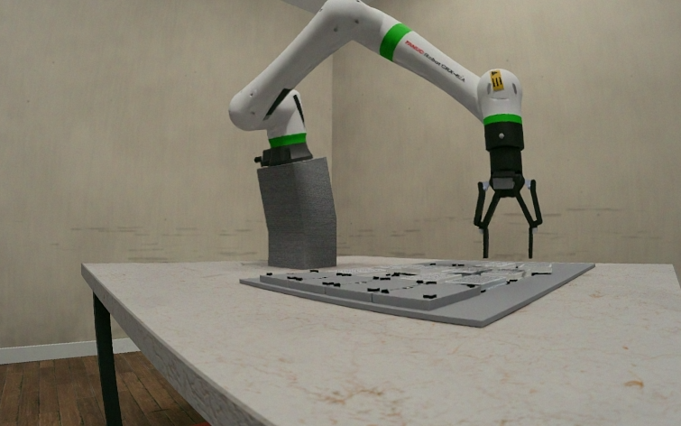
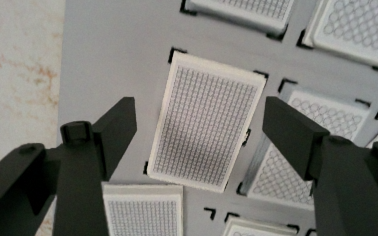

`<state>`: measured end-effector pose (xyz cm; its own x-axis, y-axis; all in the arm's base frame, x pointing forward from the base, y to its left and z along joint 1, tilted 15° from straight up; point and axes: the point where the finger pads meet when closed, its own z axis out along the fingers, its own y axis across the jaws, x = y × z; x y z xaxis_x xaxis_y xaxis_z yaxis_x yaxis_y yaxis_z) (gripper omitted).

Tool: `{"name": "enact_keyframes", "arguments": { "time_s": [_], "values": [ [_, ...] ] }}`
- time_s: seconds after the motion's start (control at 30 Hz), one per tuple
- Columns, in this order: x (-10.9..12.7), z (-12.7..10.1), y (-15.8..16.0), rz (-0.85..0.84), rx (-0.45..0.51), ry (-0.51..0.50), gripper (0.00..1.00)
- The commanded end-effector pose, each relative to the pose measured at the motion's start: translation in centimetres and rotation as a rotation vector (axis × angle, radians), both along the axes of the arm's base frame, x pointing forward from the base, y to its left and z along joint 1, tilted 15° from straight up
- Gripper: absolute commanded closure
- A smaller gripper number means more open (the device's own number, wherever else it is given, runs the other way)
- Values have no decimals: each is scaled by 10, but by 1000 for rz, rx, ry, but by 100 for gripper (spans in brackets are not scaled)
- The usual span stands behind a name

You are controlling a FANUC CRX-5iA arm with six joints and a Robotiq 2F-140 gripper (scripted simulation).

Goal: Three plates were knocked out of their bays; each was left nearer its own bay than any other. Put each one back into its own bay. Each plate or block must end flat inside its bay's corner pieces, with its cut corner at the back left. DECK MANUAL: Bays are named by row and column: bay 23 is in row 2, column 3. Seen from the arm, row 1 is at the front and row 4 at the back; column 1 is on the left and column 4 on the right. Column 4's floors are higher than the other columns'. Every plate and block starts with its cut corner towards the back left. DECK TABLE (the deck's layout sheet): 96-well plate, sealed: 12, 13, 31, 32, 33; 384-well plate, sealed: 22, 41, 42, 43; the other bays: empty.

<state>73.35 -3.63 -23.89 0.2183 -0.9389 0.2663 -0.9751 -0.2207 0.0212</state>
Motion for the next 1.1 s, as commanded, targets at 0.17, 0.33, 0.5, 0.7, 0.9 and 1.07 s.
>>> {"name": "enact_keyframes", "arguments": {
  "time_s": [0.17, 0.33, 0.5, 0.7, 0.9, 1.07],
  "values": [
    [4, -4, 21, 1, 0, -2, 30],
    [6, -9, 40, 1, 0, -2, 30],
    [9, -15, 60, 1, 0, -2, 30],
    [11, -20, 79, 1, 0, -2, 30],
    [14, -25, 98, 1, 0, -2, 30],
    [16, -30, 117, 1, 0, -2, 30]
  ]
}}
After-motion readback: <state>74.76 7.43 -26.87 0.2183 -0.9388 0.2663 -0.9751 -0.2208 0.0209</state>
